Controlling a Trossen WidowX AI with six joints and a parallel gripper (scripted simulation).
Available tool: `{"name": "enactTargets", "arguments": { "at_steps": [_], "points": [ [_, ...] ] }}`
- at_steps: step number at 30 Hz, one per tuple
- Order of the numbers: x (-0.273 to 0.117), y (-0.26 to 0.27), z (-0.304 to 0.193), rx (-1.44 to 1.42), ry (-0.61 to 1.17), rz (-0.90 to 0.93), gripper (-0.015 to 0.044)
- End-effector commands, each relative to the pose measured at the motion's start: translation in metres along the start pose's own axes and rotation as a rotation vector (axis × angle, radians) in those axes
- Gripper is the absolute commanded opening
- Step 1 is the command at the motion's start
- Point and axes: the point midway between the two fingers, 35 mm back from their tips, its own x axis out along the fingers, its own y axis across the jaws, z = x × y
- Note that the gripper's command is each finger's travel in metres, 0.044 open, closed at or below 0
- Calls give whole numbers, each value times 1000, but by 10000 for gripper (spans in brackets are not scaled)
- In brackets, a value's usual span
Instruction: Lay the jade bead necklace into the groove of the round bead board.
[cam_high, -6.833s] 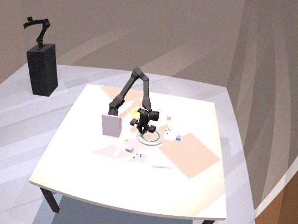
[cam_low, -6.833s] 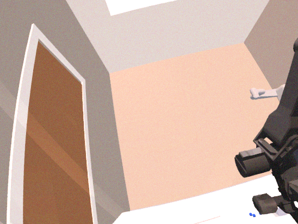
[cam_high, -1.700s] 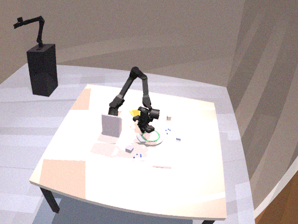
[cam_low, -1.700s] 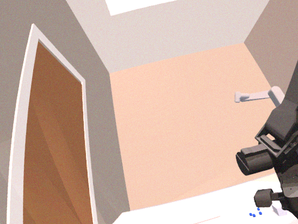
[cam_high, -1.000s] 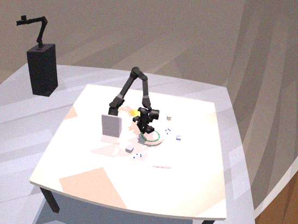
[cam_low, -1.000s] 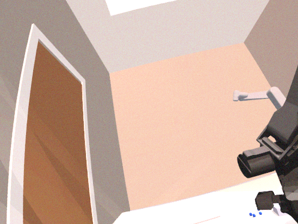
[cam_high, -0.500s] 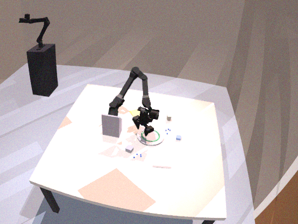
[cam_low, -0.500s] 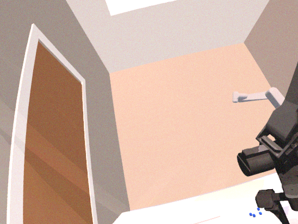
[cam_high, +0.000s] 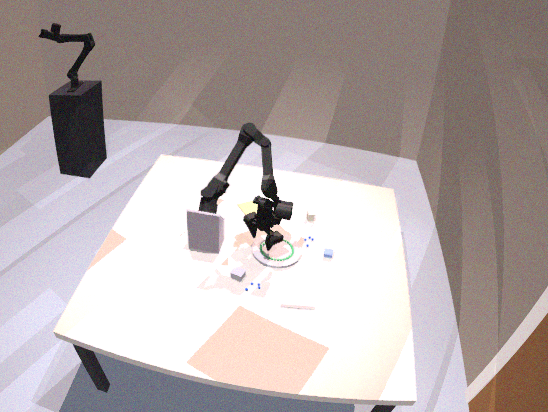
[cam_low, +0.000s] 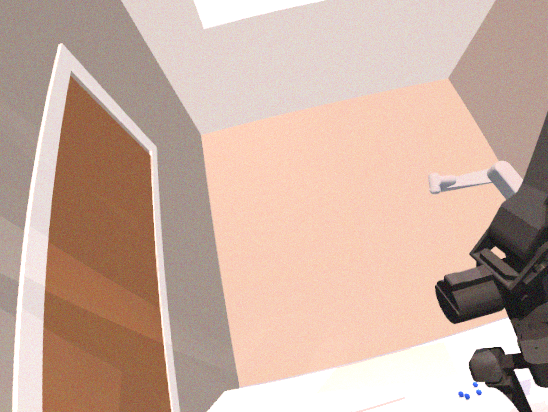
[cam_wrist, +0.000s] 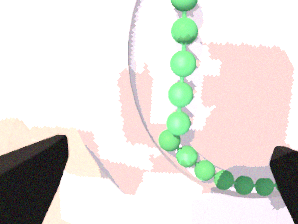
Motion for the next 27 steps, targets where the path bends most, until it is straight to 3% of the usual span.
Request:
{"name": "enactTargets", "arguments": {
  "at_steps": [1,7,12,27],
  "points": [
    [-1,0,1,-4,-2,1,414],
    [-33,-1,11,83,-2,-1,256],
    [-28,-1,12,86,-2,-1,125],
    [-12,-3,13,80,-6,-4,120]
  ]
}}
